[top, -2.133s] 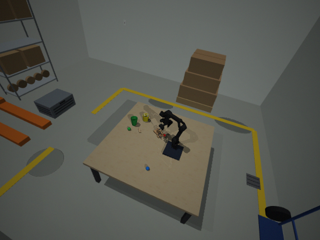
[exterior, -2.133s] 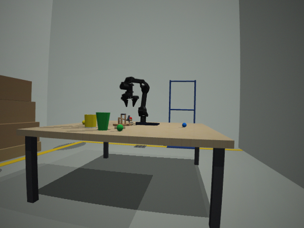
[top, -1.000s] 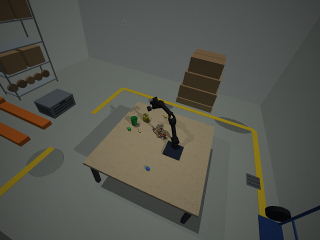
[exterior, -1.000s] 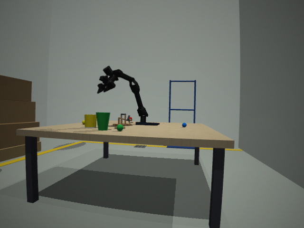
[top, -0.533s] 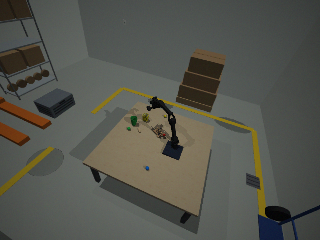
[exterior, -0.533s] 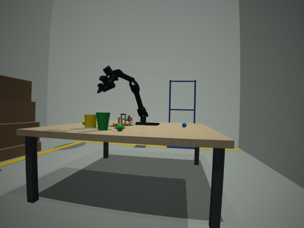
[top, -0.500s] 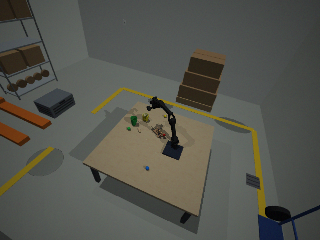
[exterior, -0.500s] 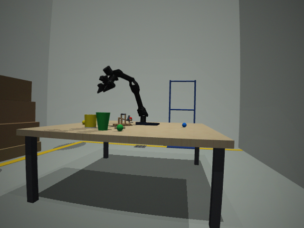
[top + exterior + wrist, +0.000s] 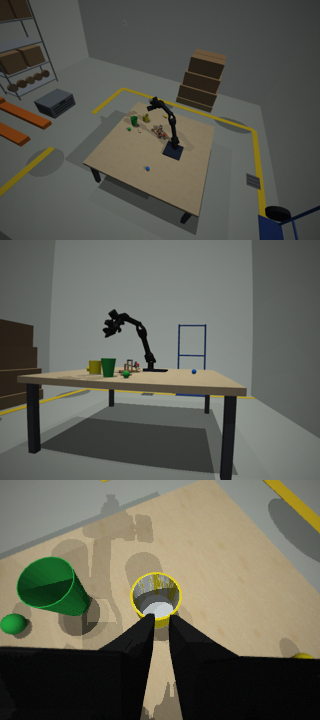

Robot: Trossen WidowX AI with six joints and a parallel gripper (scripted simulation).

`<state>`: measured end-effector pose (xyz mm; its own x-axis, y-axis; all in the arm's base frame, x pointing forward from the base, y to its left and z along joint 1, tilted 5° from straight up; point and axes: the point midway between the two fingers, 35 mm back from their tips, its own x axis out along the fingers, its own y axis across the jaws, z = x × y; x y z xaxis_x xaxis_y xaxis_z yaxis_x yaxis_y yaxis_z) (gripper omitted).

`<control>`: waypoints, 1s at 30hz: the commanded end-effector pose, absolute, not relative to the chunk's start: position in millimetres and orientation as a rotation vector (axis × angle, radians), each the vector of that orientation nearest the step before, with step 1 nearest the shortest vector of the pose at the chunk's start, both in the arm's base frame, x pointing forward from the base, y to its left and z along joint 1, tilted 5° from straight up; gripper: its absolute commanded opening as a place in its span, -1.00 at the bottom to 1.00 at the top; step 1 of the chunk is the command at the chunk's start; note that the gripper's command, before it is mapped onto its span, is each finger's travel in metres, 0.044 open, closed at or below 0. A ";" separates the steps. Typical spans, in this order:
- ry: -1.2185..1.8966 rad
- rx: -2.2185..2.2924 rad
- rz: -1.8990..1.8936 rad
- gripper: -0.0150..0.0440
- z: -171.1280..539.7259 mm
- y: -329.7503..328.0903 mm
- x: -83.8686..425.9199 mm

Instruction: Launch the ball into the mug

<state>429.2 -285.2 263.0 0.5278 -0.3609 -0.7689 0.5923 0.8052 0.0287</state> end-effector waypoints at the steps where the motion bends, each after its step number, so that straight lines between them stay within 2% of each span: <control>1: 0.836 0.307 -0.579 -0.49 263.0 -285.2 429.8; 9: 0.852 0.298 -0.573 -0.49 260.0 -281.7 429.5; 30: 1.334 -0.062 -0.332 -0.49 180.1 -174.8 392.3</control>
<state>401.3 -188.1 187.5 0.2420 -0.2725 -0.9312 0.2664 0.9415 -0.2063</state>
